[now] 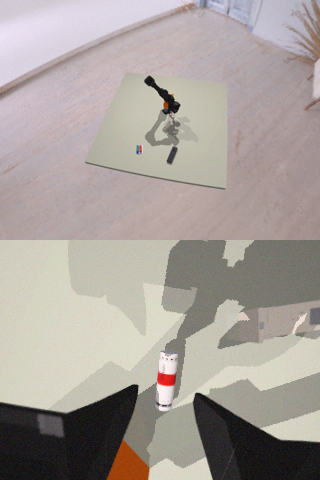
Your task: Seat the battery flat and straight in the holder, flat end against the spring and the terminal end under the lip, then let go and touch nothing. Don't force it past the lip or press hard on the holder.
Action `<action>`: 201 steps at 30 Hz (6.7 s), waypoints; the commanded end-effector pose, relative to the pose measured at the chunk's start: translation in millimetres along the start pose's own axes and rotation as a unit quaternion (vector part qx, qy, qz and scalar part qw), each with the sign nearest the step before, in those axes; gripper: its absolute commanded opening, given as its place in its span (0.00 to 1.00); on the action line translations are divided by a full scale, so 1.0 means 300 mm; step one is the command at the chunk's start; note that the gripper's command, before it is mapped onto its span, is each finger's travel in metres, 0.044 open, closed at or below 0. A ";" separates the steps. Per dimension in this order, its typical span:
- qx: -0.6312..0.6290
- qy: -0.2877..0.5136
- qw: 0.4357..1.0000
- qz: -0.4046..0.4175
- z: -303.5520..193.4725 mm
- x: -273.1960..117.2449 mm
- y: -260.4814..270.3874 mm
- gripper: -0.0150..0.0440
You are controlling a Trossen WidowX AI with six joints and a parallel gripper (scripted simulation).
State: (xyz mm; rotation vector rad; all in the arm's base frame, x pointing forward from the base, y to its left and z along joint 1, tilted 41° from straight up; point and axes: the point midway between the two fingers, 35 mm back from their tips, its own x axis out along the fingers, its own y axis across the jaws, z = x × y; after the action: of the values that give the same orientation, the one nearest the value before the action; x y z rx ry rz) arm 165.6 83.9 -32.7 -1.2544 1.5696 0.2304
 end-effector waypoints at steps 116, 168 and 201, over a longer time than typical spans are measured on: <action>0.592 0.136 0.790 0.081 0.251 0.066 -0.382 0.36; 0.586 0.204 0.774 0.131 0.274 0.105 -0.470 0.36; 0.589 0.134 0.794 0.076 0.279 0.130 -0.446 0.36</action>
State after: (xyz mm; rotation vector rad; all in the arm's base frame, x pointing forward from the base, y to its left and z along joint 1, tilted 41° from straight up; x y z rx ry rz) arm 321.2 61.3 -41.3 -0.1524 1.6103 -0.7877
